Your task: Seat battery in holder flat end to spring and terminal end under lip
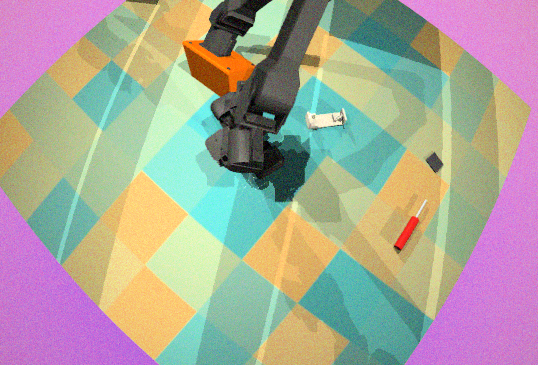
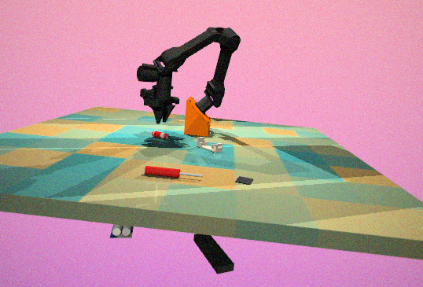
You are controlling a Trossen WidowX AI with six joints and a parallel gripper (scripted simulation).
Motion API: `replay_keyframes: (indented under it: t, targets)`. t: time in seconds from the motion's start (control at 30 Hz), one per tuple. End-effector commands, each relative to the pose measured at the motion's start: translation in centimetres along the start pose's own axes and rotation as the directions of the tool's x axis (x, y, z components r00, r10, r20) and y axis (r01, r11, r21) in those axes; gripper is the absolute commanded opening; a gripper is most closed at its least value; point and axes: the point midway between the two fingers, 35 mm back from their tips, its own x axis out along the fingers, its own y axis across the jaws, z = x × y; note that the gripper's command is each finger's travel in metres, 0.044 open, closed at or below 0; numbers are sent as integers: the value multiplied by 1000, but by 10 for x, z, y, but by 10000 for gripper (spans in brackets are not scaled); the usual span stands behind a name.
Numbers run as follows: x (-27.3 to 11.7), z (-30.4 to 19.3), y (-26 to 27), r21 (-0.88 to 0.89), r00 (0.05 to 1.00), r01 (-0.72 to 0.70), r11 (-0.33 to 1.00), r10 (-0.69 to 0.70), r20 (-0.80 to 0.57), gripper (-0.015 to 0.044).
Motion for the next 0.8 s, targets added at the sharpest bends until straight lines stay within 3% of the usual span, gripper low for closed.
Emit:
replay_keyframes:
  t: [0.0,0.77]
  targets:
    - [8,1,-2,115,1000,6,993,-4,-12,238]
    - [35,1,-1,115,1000,5,993,-4,-12,238]
